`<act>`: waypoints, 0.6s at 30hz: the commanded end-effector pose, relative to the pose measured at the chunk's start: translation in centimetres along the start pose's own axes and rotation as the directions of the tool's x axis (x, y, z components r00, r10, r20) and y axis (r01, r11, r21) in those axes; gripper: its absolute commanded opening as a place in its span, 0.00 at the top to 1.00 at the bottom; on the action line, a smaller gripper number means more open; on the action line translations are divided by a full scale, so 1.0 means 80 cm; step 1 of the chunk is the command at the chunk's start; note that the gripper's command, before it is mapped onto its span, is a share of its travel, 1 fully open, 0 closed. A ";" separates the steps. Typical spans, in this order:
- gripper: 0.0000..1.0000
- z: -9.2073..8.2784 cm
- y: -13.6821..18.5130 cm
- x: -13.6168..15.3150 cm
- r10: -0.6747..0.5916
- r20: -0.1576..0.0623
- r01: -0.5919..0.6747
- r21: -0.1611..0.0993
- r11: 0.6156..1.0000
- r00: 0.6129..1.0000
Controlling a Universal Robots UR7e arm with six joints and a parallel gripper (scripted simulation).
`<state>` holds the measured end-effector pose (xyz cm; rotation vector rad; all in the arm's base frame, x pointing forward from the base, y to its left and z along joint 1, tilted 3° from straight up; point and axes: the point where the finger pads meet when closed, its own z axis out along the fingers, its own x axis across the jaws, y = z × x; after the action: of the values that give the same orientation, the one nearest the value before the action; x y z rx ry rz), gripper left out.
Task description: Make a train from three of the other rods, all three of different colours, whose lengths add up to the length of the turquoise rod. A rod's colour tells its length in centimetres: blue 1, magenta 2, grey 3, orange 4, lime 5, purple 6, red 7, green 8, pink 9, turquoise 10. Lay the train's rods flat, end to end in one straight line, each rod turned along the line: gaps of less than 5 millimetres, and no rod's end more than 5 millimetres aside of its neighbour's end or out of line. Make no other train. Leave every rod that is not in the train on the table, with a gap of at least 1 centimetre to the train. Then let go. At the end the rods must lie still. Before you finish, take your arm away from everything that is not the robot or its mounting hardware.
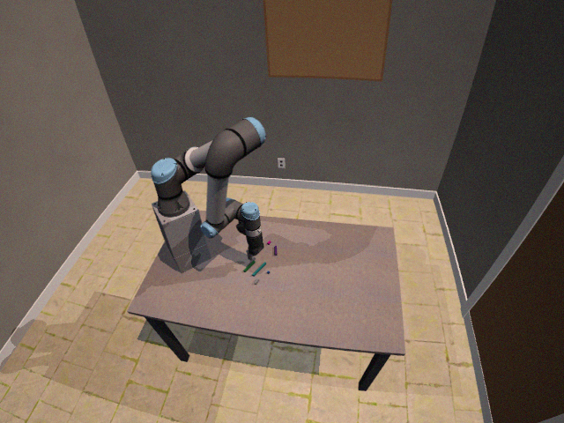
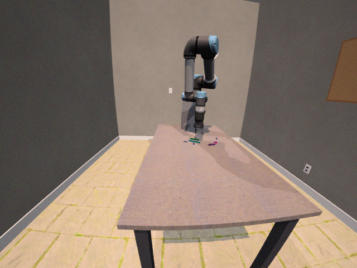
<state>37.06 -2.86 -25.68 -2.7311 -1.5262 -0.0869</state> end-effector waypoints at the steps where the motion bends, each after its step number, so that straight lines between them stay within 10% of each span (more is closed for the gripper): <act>1: 0.00 -0.001 -0.007 0.010 -0.108 0.000 0.108 -0.001 0.994 0.994; 18: 0.00 -0.002 -0.039 0.051 -0.557 0.002 0.557 0.000 0.830 0.830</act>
<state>36.60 1.59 -25.44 -2.2688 -2.1748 -0.0865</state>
